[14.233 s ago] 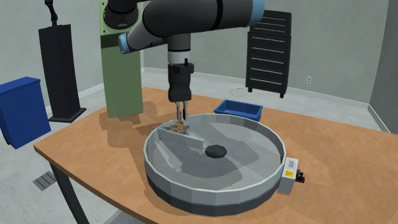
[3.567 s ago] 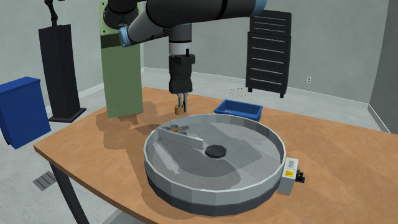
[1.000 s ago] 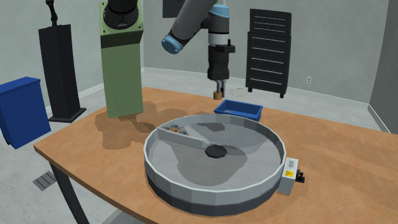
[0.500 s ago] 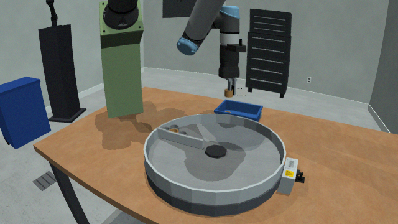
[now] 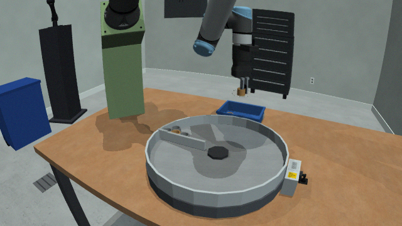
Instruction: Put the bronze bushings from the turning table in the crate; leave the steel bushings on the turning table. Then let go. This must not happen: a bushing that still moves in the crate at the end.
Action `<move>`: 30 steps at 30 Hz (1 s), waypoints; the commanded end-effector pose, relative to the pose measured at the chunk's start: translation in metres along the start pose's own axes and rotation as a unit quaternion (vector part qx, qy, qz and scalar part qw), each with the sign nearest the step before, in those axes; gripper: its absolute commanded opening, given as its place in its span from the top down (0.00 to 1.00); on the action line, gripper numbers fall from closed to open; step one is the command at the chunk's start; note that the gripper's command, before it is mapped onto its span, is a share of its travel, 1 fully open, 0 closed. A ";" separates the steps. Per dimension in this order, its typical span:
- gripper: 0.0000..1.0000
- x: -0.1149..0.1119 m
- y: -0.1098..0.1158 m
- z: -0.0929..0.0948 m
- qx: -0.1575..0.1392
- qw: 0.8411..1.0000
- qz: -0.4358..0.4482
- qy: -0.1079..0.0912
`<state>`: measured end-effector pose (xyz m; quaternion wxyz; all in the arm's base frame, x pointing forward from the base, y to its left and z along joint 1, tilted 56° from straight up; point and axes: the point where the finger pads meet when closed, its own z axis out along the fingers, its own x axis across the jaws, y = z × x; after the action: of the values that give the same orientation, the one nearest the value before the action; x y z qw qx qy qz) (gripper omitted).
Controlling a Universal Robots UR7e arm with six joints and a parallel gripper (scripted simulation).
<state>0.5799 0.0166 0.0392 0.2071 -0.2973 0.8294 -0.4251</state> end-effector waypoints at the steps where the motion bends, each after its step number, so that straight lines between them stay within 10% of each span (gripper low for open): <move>1: 1.00 -0.002 0.000 0.000 0.000 1.000 0.000 0.001; 8: 1.00 -0.053 0.010 0.000 0.000 1.000 0.000 0.000; 30: 1.00 -0.053 0.011 0.027 -0.001 1.000 0.001 0.002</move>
<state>0.6286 0.0428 0.0220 0.2051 -0.2962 0.8305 -0.4249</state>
